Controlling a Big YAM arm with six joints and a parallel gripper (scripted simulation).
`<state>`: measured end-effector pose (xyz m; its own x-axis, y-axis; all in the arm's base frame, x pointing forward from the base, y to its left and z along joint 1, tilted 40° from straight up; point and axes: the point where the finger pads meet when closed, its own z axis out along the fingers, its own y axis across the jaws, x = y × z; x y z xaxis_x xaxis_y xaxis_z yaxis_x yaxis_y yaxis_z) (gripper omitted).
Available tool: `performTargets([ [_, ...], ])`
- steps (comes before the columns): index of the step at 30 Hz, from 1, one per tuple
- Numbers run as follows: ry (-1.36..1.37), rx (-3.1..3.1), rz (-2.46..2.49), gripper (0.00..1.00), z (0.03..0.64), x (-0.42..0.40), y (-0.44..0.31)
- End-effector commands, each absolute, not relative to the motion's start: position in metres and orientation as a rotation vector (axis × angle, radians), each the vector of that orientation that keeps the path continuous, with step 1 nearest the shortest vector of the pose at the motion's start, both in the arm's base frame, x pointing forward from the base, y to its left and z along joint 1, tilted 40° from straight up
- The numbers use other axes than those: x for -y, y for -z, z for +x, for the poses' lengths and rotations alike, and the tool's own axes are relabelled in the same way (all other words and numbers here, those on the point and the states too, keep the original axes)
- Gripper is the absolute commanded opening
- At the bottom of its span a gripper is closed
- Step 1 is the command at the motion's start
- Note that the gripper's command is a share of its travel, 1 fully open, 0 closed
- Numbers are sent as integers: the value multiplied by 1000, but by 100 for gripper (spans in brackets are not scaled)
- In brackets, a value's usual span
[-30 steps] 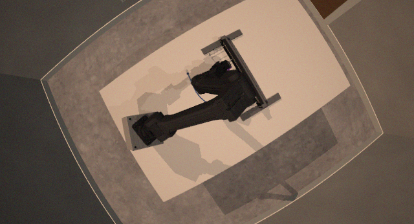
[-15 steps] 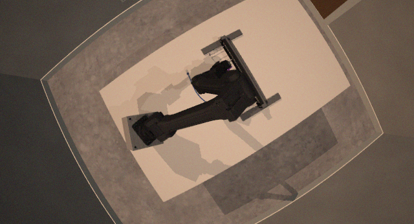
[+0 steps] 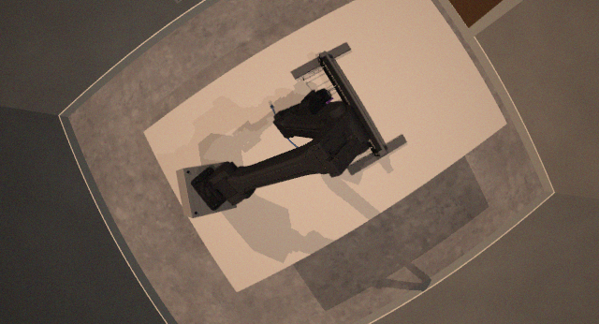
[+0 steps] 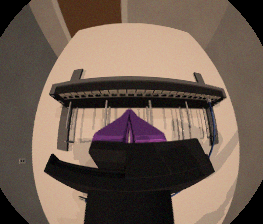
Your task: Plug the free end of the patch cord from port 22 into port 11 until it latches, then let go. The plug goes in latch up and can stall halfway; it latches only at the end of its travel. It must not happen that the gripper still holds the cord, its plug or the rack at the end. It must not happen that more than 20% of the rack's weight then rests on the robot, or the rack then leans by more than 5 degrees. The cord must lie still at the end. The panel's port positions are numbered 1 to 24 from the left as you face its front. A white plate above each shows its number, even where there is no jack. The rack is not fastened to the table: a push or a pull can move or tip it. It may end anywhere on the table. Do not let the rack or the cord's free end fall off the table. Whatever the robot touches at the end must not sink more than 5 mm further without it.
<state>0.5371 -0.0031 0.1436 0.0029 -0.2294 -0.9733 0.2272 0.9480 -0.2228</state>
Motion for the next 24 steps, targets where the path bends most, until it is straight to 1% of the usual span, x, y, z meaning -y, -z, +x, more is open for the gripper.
performTargets([
  [1,335,-1482,-11,0,513,-12,-160],
  [7,337,-1482,-13,0,463,-22,-156],
  [9,337,-1482,-13,0,463,-22,-156],
  [15,337,-1485,-14,0,421,-30,-151],
  [19,336,-1488,-13,0,409,-32,-149],
  [24,343,-1492,-5,0,411,-28,-147],
])
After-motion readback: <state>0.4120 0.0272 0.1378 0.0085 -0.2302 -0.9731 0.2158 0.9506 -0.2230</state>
